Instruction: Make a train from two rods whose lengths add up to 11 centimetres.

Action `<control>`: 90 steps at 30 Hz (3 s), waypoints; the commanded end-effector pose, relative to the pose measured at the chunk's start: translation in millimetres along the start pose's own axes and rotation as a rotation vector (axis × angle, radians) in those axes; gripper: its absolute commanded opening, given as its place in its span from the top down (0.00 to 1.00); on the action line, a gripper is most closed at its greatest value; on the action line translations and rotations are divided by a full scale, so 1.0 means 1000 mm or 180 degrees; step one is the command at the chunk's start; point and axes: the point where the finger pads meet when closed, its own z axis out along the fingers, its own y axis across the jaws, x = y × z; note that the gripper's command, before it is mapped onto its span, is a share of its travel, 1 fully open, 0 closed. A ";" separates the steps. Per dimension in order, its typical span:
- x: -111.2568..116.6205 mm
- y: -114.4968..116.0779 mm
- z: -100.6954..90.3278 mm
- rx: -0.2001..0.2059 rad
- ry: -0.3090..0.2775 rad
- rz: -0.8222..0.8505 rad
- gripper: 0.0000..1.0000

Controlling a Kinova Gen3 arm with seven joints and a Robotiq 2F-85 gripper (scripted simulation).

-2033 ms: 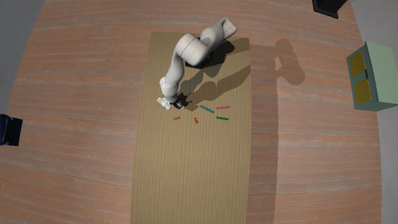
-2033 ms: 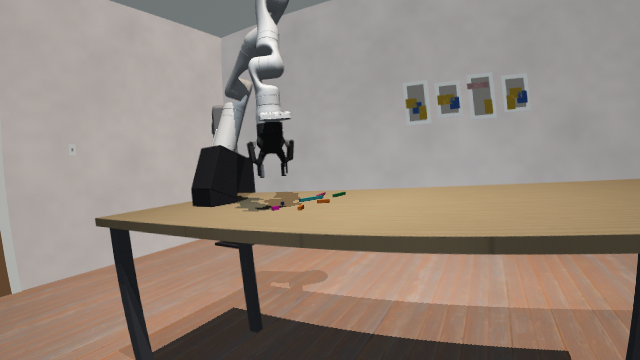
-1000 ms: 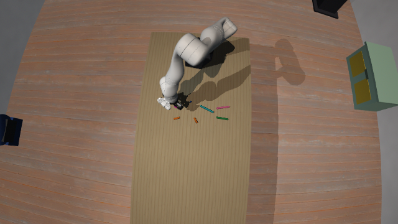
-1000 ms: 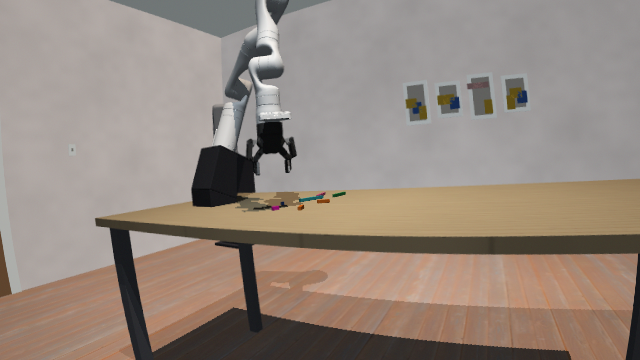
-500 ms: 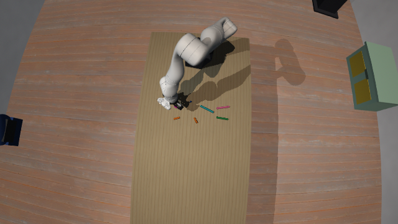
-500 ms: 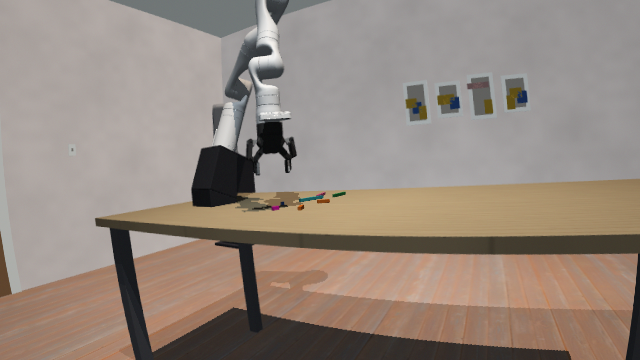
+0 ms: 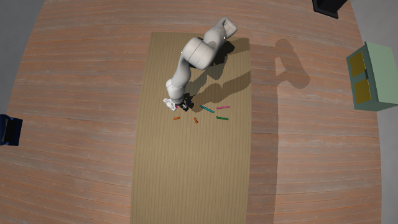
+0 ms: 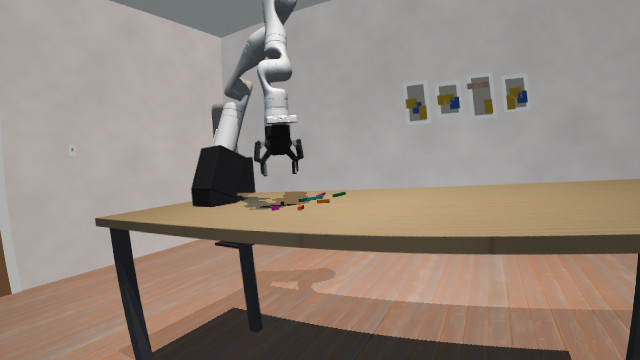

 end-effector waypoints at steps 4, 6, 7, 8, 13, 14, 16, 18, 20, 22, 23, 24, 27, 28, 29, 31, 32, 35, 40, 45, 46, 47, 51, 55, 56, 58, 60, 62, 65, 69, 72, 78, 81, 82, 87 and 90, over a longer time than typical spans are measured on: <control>-0.021 -0.036 0.005 -0.0049 -0.0018 0.0214 0.00; -0.029 -0.048 0.007 -0.0063 -0.0026 0.0310 0.00; -0.034 -0.054 0.008 -0.0070 -0.0029 0.0361 0.00; -0.039 -0.061 0.009 -0.0077 -0.0032 0.0414 0.00; -0.054 -0.079 0.012 -0.0097 -0.0036 0.0583 0.00; -0.060 -0.085 0.013 -0.0103 -0.0036 0.0643 0.00; -0.071 -0.098 0.015 -0.0109 -0.0034 0.0765 0.00; -0.082 -0.114 0.016 -0.0080 -0.0024 0.0891 0.00; -0.094 -0.125 0.017 -0.0084 -0.0019 0.1018 0.00; -0.106 -0.136 0.018 -0.0084 -0.0013 0.1145 0.00; -0.112 -0.141 0.019 -0.0082 -0.0009 0.1208 0.00; -0.117 -0.146 0.019 -0.0080 -0.0005 0.1270 0.00; -0.123 -0.151 0.019 -0.0077 -0.0002 0.1331 0.00; -0.129 -0.156 0.019 -0.0072 0.0002 0.1391 0.00; -0.135 -0.161 0.019 -0.0067 0.0006 0.1450 0.00; -0.145 -0.169 0.020 -0.0055 0.0013 0.1563 0.00; -0.150 -0.173 0.019 -0.0048 0.0016 0.1617 0.00; -0.165 -0.184 0.019 -0.0025 0.0023 0.1766 0.00; -0.182 -0.199 0.016 0.0027 0.0039 0.1956 0.00; -0.190 -0.203 0.016 0.0036 0.0051 0.2038 0.00; -0.192 -0.204 0.016 0.0042 0.0051 0.2060 0.00; -0.194 -0.205 0.016 0.0042 0.0053 0.2080 0.00; -0.199 -0.205 0.016 0.0023 0.0064 0.2133 0.00; -0.201 -0.206 0.015 0.0029 0.0063 0.2152 0.00; -0.201 -0.206 0.015 0.0029 0.0063 0.2153 0.00; -0.201 -0.206 0.015 0.0029 0.0063 0.2154 0.00; -0.201 -0.206 0.015 0.0029 0.0063 0.2154 0.76; -0.201 -0.206 0.015 0.0029 0.0063 0.2154 0.76; -0.201 -0.206 0.015 0.0029 0.0063 0.2154 0.76; -0.201 -0.206 0.015 0.0029 0.0063 0.2154 0.76; -0.201 -0.206 0.015 0.0029 0.0063 0.2154 0.76; -0.201 -0.206 0.015 0.0029 0.0063 0.2154 0.76; -0.201 -0.206 0.015 0.0029 0.0063 0.2154 0.76; -0.201 -0.206 0.015 0.0029 0.0063 0.2154 0.76; -0.201 -0.206 0.015 0.0029 0.0063 0.2154 0.76; -0.201 -0.206 0.015 0.0029 0.0063 0.2154 0.76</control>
